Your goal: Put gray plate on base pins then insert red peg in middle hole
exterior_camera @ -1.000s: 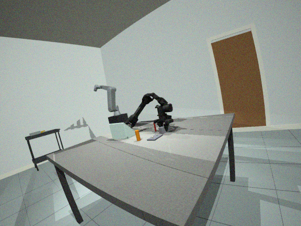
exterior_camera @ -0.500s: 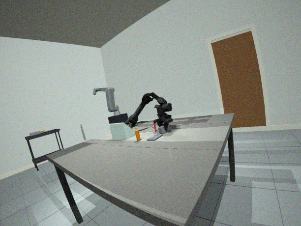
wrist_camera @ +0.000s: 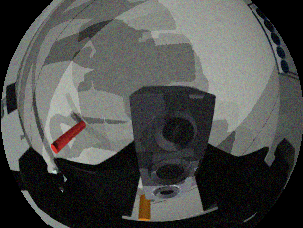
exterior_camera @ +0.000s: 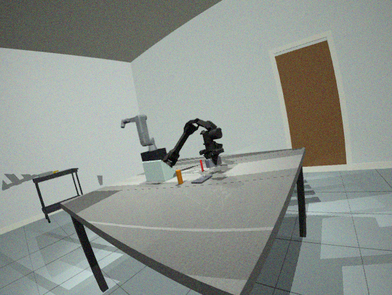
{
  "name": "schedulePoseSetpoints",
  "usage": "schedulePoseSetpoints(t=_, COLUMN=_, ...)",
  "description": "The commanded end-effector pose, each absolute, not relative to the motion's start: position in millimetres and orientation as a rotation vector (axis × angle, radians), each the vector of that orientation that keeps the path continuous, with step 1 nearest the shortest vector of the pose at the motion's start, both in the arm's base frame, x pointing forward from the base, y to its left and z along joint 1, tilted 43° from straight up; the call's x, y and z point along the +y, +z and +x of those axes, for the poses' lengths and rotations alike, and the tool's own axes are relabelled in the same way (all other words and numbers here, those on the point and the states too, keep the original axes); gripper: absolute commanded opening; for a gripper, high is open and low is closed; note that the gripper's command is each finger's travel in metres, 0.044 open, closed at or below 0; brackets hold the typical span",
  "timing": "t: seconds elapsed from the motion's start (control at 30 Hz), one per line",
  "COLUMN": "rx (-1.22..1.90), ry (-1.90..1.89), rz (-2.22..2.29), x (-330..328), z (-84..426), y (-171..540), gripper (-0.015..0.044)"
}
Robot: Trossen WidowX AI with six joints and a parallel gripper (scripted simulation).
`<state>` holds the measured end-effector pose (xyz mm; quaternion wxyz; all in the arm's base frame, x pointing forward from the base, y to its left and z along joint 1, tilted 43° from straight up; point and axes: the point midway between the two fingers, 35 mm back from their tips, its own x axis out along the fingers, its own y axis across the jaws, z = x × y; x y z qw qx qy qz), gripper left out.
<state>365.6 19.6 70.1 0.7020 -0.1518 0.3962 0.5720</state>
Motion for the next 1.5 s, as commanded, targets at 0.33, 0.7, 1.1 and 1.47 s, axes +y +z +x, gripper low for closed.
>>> schedulePoseSetpoints(t=0.33, rx=0.901, ry=1.269, rz=-0.325, x=-12.2, z=363.3, y=101.6, gripper=0.0000)
schedulePoseSetpoints(t=0.7, rx=0.914, ry=1.270, rz=-0.302, x=-34.5, z=356.4, y=127.3, gripper=0.0000)
schedulePoseSetpoints(t=1.1, rx=0.890, ry=1.295, rz=-0.334, x=-47.2, z=356.4, y=119.1, gripper=0.0000)
schedulePoseSetpoints(t=1.47, rx=0.837, ry=1.337, rz=-0.409, x=-58.4, z=359.8, y=87.3, gripper=0.0000)
